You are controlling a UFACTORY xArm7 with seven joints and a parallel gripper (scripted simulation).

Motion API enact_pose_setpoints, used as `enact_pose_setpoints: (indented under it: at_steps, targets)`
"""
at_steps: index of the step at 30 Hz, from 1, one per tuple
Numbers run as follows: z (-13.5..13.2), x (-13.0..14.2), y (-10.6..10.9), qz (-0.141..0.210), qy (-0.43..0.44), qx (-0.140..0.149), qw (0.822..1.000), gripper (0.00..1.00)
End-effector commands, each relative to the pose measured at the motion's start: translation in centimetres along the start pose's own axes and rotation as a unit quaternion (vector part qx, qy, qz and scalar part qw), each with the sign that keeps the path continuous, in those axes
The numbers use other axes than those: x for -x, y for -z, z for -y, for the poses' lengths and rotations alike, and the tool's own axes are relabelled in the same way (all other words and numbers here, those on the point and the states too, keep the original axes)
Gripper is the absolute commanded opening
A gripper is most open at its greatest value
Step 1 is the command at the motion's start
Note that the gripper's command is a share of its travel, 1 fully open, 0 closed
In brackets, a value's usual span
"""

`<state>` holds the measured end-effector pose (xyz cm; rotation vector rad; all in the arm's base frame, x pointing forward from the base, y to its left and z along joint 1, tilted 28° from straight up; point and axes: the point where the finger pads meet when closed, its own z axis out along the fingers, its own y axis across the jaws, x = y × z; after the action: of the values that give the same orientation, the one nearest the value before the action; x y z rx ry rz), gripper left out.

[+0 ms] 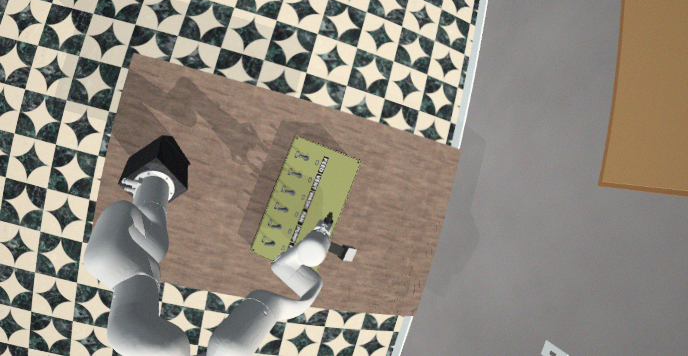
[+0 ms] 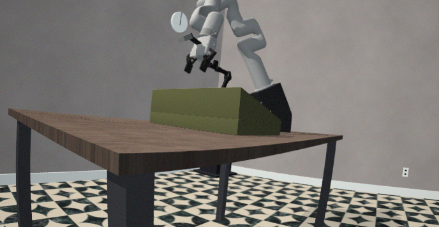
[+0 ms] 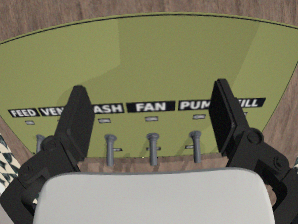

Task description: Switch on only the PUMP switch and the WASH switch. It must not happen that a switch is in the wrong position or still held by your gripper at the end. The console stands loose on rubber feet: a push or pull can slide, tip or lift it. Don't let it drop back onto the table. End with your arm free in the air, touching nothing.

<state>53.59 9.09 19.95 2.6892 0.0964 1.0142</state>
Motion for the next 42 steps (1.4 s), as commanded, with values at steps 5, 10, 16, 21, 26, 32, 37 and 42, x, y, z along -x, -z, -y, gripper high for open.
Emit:
enact_pose_setpoints:
  at_steps: [5,10,16,21,26,32,37,42]
  targets:
    - [-2.4,-0.2,0.1,-0.001,0.0,-0.001,1.0,1.0]
    - [-3.5,-0.2,0.1,-0.001,0.0,-0.001,1.0,1.0]
    - [-5.5,-0.2,0.1,-0.001,0.0,-0.001,1.0,1.0]
    - [-6.4,-0.2,0.1,-0.001,0.0,-0.001,1.0,1.0]
    - [-6.7,-0.2,0.1,-0.001,0.0,-0.001,1.0,1.0]
    - [-6.8,-0.2,0.1,-0.001,0.0,-0.001,1.0,1.0]
    - [-6.8,-0.2,0.1,-0.001,0.0,-0.001,1.0,1.0]
    - [-6.8,-0.2,0.1,-0.001,0.0,-0.001,1.0,1.0]
